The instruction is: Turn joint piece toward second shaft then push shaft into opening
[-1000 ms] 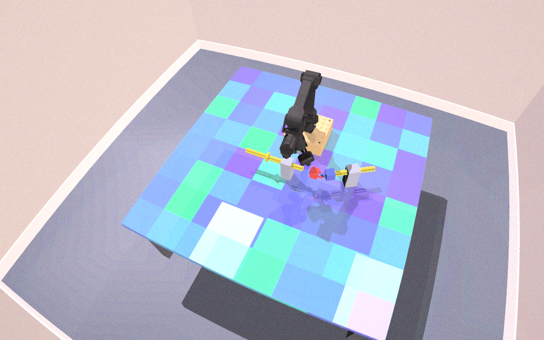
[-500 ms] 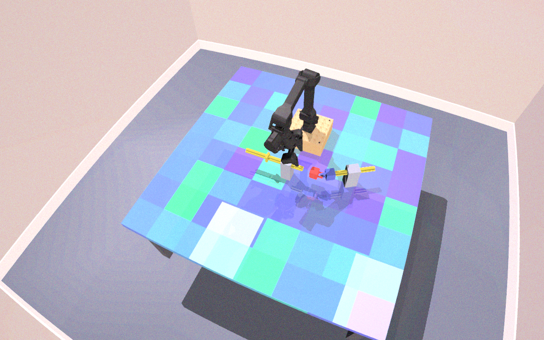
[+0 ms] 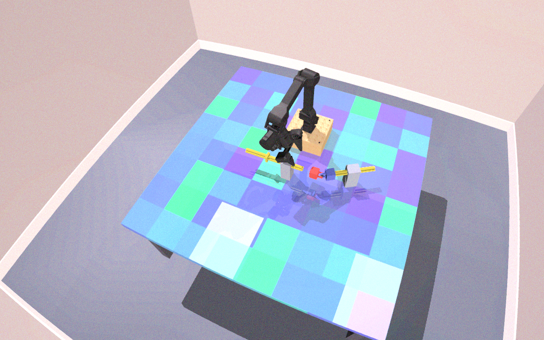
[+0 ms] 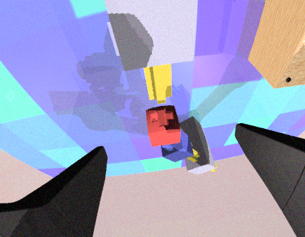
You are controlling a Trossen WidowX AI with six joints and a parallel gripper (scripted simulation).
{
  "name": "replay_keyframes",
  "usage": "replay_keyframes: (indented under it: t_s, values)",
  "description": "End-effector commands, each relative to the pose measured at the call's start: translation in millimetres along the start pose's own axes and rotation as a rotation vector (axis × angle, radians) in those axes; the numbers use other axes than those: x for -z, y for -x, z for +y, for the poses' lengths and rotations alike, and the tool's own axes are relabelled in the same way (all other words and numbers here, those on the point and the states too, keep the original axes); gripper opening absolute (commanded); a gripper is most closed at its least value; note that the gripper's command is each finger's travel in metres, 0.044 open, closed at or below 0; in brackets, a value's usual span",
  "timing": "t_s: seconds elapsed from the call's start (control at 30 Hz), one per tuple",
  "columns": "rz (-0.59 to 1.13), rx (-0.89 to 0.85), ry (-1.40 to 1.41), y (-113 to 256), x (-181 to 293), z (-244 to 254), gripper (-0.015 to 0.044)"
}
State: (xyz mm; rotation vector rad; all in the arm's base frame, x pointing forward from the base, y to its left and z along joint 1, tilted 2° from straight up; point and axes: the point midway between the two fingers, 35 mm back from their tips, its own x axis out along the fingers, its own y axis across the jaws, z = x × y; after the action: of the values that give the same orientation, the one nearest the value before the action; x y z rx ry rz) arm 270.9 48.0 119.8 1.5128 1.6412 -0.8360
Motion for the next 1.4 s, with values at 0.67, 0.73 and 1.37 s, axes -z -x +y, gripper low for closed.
replay_keyframes:
  t_s: [0.67,0.73,1.37]
  values:
    - [-0.240,0.029,0.684,44,-83,19,0.0440]
    - [-0.262,0.045,0.747,49,-91,19,0.0440]
    - [-0.406,0.290,1.311,97,-170,9,0.0440]
